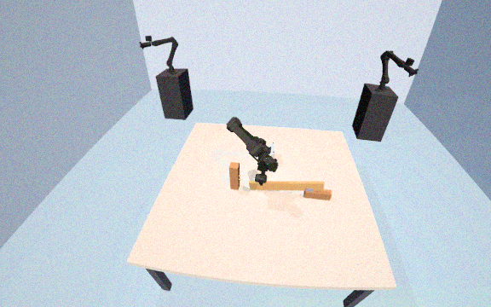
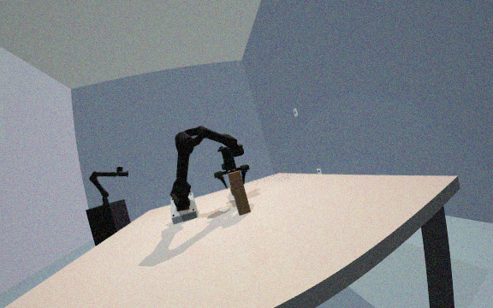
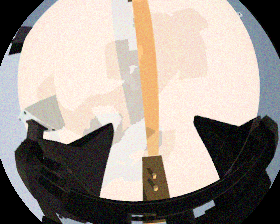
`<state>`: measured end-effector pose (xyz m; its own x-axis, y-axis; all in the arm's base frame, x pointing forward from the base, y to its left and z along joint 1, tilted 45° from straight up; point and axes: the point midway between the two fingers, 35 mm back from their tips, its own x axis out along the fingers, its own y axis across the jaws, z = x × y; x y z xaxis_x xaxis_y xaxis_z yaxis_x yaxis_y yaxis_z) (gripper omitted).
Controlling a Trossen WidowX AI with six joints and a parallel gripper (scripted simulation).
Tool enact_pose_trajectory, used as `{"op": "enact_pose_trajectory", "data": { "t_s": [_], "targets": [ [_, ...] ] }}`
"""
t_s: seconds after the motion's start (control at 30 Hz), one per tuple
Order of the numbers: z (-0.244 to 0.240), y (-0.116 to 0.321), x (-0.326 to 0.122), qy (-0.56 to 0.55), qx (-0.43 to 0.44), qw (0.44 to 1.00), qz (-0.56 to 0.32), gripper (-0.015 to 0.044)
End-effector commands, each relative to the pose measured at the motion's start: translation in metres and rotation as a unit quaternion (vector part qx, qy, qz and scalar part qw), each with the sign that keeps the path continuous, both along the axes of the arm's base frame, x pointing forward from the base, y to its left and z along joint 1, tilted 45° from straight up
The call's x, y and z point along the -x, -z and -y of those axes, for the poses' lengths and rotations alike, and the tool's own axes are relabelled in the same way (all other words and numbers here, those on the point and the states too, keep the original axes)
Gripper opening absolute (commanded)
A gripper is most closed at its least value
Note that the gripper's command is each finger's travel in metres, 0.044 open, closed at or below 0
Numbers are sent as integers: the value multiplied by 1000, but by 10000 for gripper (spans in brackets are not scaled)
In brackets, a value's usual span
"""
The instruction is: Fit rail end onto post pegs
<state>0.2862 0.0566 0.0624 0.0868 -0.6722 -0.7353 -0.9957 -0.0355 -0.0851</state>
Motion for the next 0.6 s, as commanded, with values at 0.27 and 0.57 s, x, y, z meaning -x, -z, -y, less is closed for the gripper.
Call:
{"op": "enact_pose_trajectory", "data": {
  "t_s": [0.27, 0.57],
  "targets": [
    [12, 3, 1, -10, 13, 1000, 0, 440],
    [22, 14, -1, -10, 13, 1000, 0, 440]
  ]
}}
